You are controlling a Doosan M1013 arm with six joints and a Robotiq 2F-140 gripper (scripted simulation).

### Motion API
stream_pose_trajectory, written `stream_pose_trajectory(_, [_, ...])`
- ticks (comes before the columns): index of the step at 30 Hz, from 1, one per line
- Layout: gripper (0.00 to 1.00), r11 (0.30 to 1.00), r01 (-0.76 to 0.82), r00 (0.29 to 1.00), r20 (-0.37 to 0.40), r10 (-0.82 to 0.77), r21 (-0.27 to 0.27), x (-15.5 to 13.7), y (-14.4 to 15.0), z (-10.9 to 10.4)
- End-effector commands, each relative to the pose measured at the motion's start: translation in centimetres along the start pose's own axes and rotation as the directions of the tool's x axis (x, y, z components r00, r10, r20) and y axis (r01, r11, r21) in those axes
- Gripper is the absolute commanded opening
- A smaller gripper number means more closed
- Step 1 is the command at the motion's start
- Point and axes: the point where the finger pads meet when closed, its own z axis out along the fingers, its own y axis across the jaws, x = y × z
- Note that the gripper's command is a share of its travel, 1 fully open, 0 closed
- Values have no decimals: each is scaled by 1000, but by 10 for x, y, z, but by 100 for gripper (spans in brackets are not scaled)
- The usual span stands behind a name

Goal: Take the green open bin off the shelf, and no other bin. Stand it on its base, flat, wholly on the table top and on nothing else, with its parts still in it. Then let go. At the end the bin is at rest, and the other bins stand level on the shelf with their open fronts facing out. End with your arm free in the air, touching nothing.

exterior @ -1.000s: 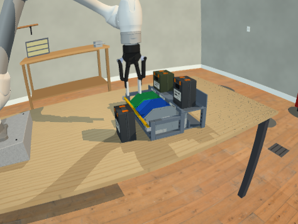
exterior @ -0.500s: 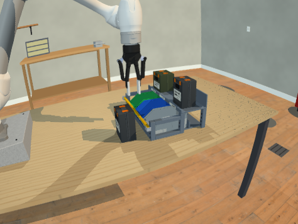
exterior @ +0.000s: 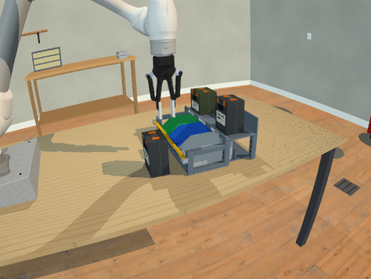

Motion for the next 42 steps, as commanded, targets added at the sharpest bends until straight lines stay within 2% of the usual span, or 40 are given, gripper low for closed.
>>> stream_pose_trajectory(1, [28,1000,0,1000,0,0,0,-1,0,11])
stream_pose_trajectory(4, [28,1000,0,1000,0,0,0,-1,-1,29])
stream_pose_trajectory(16, [28,1000,0,1000,0,0,0,-1,-1,29])
stream_pose_trajectory(21, [28,1000,0,1000,0,0,0,-3,-2,74])
stream_pose_trajectory(42, [28,1000,0,1000,0,0,0,-3,-2,70])
